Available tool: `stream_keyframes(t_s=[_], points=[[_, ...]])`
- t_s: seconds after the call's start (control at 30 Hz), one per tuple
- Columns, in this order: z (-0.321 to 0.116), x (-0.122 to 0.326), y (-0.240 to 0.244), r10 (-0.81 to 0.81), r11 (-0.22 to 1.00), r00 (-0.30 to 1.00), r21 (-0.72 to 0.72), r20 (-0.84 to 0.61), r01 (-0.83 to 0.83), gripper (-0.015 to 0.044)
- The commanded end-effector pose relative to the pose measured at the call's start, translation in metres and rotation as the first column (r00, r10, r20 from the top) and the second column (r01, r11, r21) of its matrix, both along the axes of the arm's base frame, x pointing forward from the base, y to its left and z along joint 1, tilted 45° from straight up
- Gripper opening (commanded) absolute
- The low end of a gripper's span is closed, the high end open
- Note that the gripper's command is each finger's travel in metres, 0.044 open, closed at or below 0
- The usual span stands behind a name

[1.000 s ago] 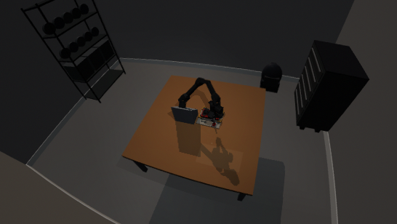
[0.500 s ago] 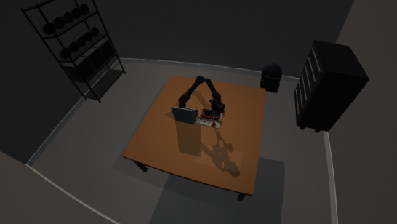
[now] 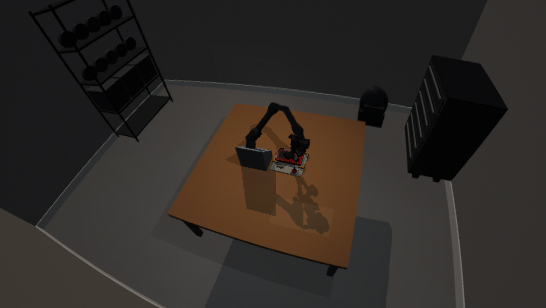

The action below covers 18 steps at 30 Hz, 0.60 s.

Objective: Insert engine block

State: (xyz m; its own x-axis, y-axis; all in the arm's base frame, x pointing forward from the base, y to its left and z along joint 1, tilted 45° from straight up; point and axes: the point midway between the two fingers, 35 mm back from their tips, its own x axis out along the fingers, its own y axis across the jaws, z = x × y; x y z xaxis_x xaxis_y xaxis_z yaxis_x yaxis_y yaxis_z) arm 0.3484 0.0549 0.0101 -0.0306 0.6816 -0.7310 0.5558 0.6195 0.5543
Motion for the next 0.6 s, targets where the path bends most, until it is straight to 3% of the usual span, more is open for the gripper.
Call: stream_keyframes(t_s=[0.0,0.43,0.57], points=[[0.004,-0.005,0.012,0.107,0.994,0.990,0.009,0.097,-0.108,0.0000],[0.016,-0.020,0.044,0.398,0.908,0.831,-0.038,0.389,-0.417,0.0000],[0.018,-0.022,0.047,0.426,0.893,0.802,-0.049,0.419,-0.448,0.0000]])
